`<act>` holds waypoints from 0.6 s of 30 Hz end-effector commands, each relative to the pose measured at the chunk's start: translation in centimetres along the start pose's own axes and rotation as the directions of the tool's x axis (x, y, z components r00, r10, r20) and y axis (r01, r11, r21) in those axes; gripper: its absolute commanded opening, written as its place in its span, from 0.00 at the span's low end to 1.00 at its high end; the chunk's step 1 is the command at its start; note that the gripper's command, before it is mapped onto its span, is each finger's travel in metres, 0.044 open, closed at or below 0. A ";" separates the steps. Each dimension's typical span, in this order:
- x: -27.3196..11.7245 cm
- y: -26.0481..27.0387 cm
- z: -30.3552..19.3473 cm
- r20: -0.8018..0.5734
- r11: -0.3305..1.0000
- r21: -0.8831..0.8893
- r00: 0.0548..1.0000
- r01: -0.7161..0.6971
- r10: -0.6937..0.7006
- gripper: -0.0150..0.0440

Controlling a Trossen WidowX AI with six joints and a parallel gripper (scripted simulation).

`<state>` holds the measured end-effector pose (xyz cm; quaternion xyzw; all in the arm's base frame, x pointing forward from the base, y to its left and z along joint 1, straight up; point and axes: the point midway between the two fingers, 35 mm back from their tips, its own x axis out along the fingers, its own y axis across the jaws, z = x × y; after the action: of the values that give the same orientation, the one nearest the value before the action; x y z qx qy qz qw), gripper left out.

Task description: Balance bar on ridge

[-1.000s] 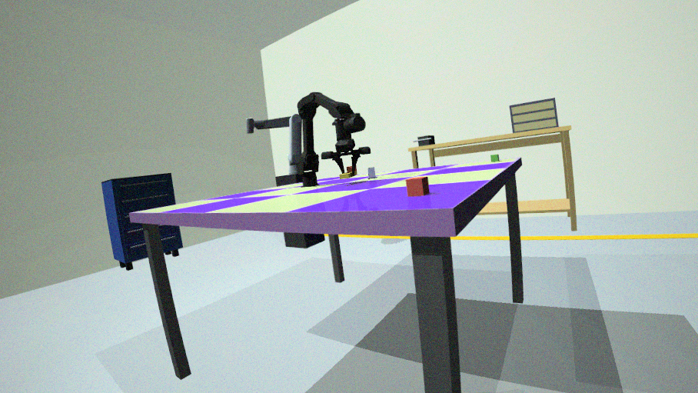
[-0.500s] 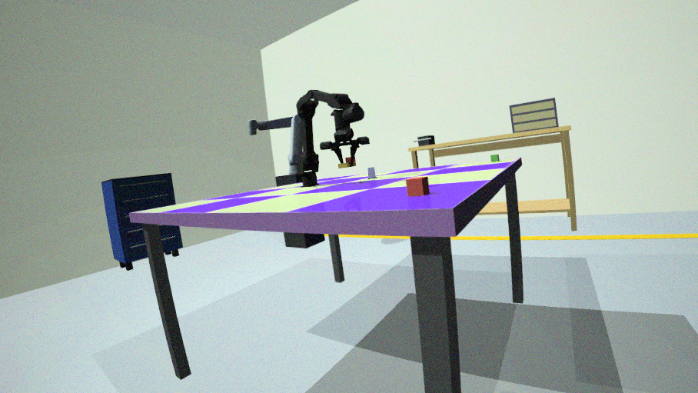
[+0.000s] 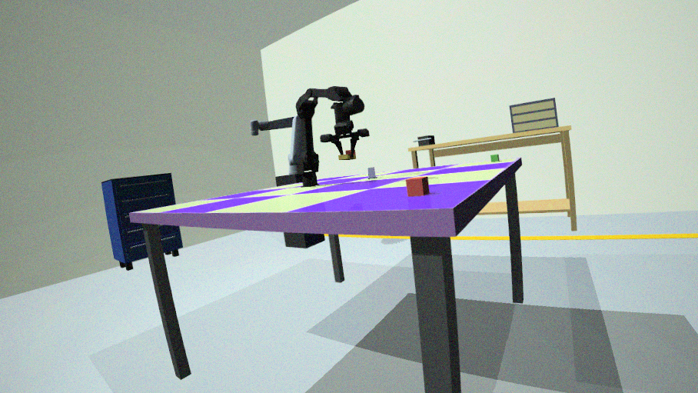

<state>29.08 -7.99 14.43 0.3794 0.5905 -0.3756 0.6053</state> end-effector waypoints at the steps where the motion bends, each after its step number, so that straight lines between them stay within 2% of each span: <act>1: -0.3 0.9 -1.1 0.002 1.000 -0.013 1.000 -0.005 0.005 0.25; 18: -0.4 4.2 -7.0 -0.003 0.997 -0.083 1.000 -0.009 0.008 0.25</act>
<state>29.93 -1.00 14.70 0.3590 0.6033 -0.3501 0.6202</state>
